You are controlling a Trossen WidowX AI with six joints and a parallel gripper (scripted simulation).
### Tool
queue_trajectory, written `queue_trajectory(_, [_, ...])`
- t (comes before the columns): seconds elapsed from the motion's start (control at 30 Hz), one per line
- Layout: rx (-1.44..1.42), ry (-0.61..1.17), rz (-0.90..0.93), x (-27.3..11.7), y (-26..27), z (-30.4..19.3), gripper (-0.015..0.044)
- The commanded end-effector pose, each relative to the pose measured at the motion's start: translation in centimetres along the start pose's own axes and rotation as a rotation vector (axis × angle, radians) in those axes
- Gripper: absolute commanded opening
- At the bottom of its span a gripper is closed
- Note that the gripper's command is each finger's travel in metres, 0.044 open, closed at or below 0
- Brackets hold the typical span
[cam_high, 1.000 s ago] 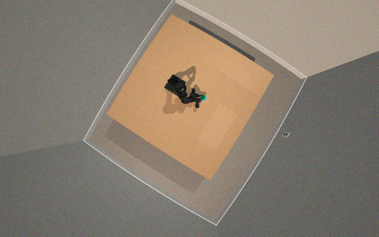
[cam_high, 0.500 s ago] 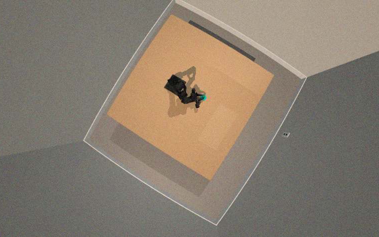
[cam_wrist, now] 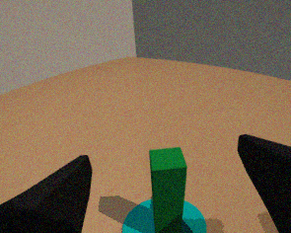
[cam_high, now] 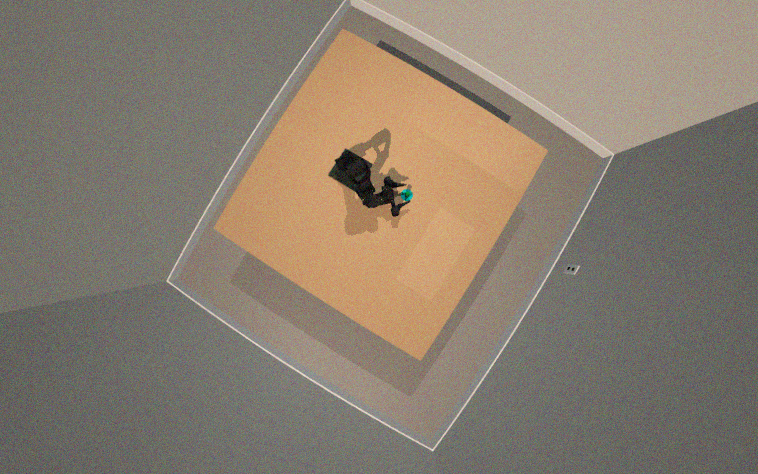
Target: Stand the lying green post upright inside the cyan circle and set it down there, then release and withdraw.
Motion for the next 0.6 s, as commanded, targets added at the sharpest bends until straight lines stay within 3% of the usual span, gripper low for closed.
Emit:
queue_trajectory(0.0, [0.005, -0.003, -0.007, -0.1, -0.6, 1.4, 0.0400])
queue_trajectory(0.57, [0.047, -0.012, -0.012, -1.0, -1.2, 7.8, 0.0400])
Point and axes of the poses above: the point midway between the two fingers, 35 mm back from their tips, its own x axis out along the fingers, its own y axis across the jaws, z = x × y, the point moved 5 cm from there along -x, back along the fingers, and after that the axes turned 7 degrees about -x, right-handed, at the moved point
